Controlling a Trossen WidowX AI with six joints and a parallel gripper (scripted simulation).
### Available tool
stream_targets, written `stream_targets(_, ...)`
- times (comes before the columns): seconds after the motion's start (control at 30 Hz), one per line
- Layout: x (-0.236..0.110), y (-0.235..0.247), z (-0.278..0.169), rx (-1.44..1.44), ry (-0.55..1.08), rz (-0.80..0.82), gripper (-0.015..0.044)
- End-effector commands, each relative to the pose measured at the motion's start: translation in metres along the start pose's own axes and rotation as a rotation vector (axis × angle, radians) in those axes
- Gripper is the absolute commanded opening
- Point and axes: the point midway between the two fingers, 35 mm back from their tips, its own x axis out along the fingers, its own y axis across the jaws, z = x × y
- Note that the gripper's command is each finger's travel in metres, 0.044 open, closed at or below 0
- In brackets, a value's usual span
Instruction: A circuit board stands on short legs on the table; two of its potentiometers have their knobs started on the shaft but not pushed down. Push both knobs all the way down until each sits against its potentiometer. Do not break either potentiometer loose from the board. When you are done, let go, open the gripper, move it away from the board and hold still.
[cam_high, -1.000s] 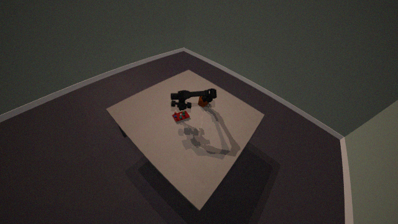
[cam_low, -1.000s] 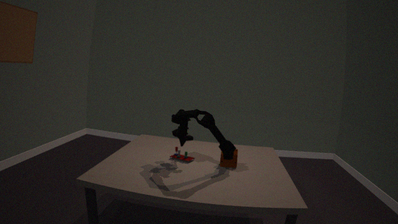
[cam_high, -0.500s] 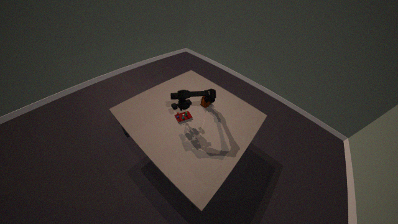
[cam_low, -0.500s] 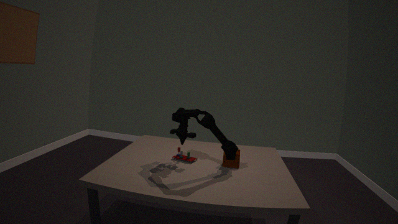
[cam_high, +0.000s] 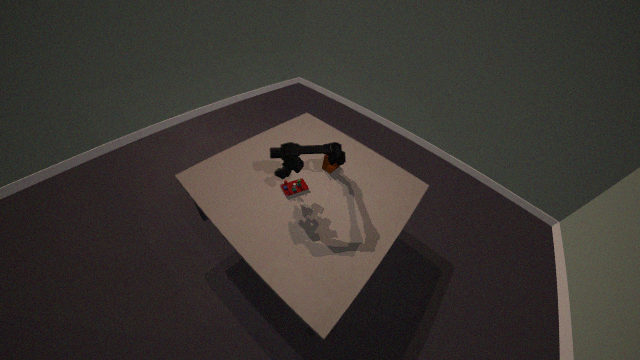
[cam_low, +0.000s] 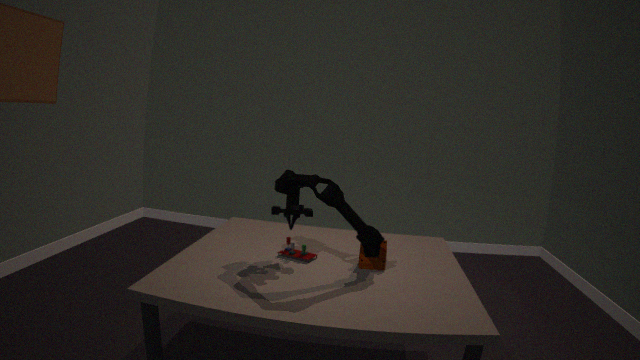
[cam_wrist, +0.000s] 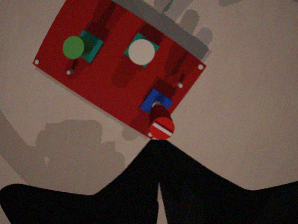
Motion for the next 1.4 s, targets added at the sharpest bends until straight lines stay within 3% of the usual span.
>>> stream_targets(0.0, -0.004, -0.004, -0.004, -0.162, -0.007, -0.001, 0.0)
stream_targets(0.2, -0.006, -0.007, -0.008, -0.316, -0.013, -0.002, 0.0)
stream_targets(1.37, 0.035, -0.007, -0.007, -0.317, -0.015, -0.003, 0.0)
